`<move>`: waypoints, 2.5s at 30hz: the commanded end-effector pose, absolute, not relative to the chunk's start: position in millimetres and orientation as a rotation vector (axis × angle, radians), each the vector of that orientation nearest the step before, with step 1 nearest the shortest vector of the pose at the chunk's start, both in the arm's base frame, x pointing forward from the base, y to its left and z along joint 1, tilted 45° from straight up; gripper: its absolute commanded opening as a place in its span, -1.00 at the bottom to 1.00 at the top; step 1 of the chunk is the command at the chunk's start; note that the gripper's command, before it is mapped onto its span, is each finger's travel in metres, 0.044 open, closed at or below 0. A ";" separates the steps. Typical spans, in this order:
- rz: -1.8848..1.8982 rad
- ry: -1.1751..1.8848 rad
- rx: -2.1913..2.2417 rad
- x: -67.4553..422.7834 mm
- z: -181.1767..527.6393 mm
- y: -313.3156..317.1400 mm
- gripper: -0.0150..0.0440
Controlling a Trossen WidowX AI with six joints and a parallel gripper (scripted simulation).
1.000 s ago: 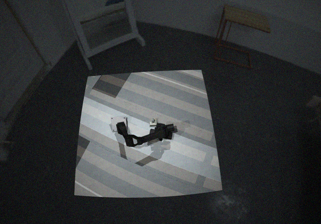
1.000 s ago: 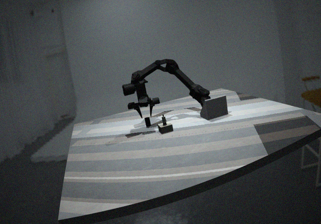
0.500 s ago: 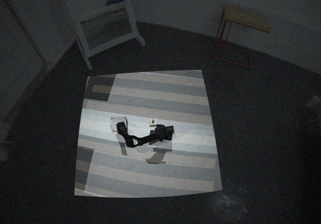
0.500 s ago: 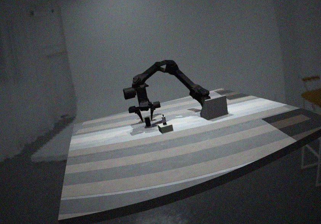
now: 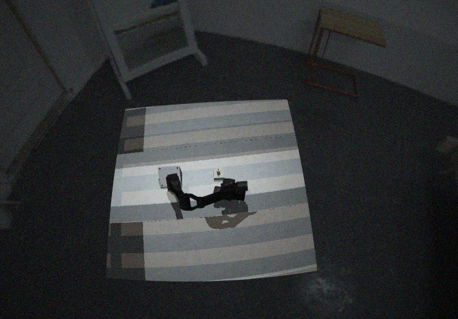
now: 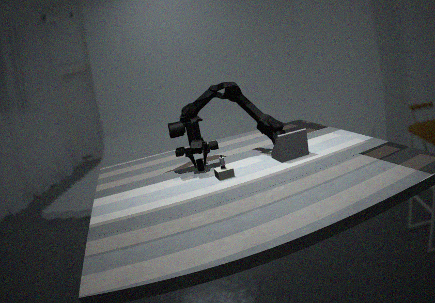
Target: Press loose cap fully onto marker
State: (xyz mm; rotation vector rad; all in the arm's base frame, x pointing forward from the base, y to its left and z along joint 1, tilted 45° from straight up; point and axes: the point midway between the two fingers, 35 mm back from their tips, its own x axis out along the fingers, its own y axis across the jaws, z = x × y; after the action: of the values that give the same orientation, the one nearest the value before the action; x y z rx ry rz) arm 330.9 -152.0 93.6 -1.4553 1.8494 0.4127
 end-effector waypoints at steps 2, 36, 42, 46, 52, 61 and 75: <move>0.416 1.852 -1.461 330.6 92.8 -152.8 -0.09; 0.422 1.848 -1.458 336.8 131.6 -104.0 -0.49; 0.433 1.838 -1.453 338.1 118.7 -79.7 -0.49; 0.439 1.833 -1.450 337.8 110.3 -63.6 -0.49; 0.445 1.829 -1.447 335.6 98.2 -39.9 -0.49; 0.443 1.829 -1.454 328.2 81.4 -6.9 -0.49; 0.437 1.841 -1.454 310.4 59.1 38.2 -0.49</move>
State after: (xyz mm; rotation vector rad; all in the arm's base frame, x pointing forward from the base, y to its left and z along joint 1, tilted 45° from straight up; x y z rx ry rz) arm 316.5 28.3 65.9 -1.4601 1.8285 0.4393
